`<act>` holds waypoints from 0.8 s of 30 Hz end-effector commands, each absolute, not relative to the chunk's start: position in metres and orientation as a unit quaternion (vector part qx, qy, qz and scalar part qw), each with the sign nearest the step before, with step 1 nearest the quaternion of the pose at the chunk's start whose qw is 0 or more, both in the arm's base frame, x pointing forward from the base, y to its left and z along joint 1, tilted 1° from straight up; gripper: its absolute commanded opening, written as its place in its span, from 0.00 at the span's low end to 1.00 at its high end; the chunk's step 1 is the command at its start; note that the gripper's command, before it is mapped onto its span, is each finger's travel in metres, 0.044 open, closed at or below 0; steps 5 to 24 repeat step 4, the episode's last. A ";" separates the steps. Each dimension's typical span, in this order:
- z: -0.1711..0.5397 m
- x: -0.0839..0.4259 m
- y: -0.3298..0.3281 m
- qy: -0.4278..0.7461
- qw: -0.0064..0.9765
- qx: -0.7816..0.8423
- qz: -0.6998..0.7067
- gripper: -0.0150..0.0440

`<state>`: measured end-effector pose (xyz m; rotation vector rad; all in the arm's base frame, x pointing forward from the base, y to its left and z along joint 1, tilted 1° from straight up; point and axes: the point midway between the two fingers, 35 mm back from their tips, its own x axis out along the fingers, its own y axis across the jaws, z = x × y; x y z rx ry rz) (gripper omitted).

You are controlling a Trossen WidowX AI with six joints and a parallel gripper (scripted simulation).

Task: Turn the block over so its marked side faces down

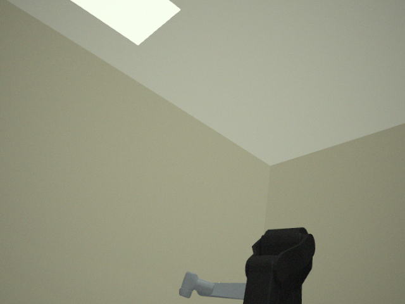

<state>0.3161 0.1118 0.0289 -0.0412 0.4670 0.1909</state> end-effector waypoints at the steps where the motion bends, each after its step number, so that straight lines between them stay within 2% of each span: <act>1: 0.029 0.316 0.111 0.230 0.968 -0.023 0.093 1.00; 24: 0.029 0.316 0.111 0.230 0.968 -0.023 0.093 1.00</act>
